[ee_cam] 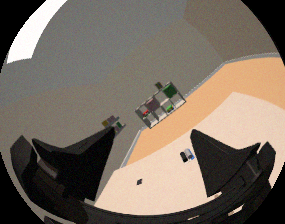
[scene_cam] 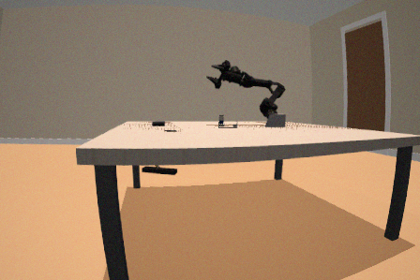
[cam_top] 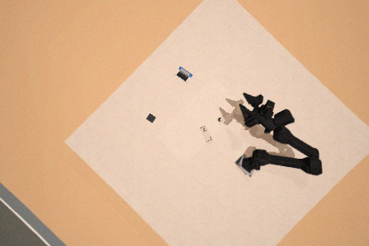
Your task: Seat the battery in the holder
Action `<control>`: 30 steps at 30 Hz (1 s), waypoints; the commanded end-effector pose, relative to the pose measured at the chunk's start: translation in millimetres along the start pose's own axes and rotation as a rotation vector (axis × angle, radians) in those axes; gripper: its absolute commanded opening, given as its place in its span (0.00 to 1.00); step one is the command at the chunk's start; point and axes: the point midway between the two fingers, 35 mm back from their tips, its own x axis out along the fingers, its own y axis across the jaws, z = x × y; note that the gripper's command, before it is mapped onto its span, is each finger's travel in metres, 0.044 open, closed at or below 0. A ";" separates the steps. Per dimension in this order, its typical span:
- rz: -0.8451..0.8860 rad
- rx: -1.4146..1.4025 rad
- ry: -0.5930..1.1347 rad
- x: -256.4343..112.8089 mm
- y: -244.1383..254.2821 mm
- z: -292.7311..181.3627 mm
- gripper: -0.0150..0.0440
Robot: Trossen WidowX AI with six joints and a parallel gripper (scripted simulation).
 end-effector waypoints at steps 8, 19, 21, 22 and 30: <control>-0.365 0.492 0.654 13.8 -5.0 -125.2 0.58; -1.357 0.472 0.954 -59.5 -25.9 -186.4 0.25; -1.448 0.405 0.934 -66.7 -28.9 -181.2 0.25; -1.477 0.368 0.941 -72.0 -30.6 -177.9 0.25; -1.494 0.350 0.938 -73.7 -31.3 -176.2 0.25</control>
